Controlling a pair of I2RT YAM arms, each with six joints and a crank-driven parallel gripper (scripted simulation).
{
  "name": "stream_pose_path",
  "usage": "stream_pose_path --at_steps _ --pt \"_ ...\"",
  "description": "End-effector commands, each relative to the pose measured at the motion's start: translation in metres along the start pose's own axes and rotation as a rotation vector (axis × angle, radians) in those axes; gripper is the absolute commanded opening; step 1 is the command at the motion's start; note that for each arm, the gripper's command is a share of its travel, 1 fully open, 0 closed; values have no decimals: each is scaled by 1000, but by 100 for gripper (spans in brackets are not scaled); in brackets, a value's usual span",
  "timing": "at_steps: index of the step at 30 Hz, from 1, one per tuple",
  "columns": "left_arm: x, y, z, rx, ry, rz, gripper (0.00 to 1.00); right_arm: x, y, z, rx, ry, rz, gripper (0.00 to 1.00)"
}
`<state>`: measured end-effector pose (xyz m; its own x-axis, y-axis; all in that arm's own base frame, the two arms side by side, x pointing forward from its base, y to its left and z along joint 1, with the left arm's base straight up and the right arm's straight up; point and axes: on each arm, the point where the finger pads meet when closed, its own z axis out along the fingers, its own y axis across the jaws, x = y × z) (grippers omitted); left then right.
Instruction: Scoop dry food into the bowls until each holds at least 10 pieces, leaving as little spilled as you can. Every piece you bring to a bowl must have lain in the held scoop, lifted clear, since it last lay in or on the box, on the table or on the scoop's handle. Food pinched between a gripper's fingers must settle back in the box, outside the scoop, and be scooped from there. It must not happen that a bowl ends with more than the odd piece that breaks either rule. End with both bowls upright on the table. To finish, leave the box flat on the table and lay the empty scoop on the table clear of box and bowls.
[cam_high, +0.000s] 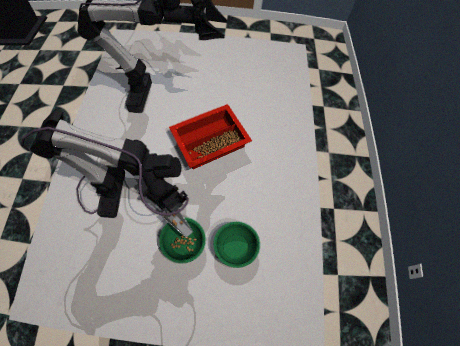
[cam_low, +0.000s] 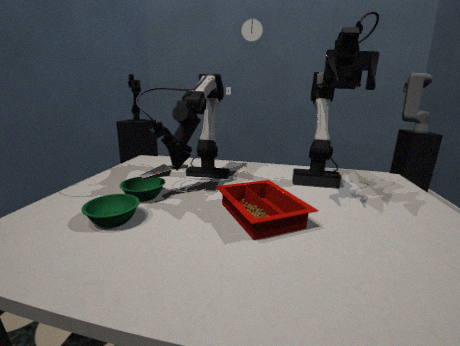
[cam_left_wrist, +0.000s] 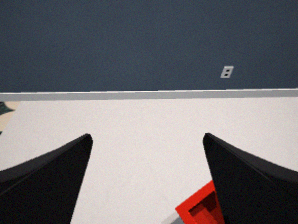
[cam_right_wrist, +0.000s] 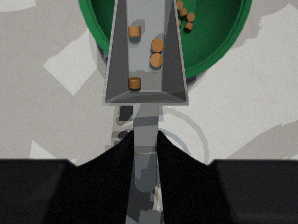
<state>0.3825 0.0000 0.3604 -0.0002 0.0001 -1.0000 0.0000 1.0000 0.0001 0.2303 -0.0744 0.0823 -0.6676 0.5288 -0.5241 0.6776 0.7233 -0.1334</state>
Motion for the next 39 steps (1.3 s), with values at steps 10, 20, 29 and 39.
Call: stream_pose_path --at_steps 10,20,29,39 --pt "-13 0 -2 0 -32 -1 100 -19 -2 0 83 -142 40 0" --pt "-13 0 -2 0 -32 -1 100 -22 -3 -2 83 -148 51 0" --pt "-13 0 -2 0 -32 -1 100 -17 7 -2 61 -105 -20 0" --pt "-13 0 -2 0 -32 -1 100 -5 43 -23 -68 -9 -266 0"
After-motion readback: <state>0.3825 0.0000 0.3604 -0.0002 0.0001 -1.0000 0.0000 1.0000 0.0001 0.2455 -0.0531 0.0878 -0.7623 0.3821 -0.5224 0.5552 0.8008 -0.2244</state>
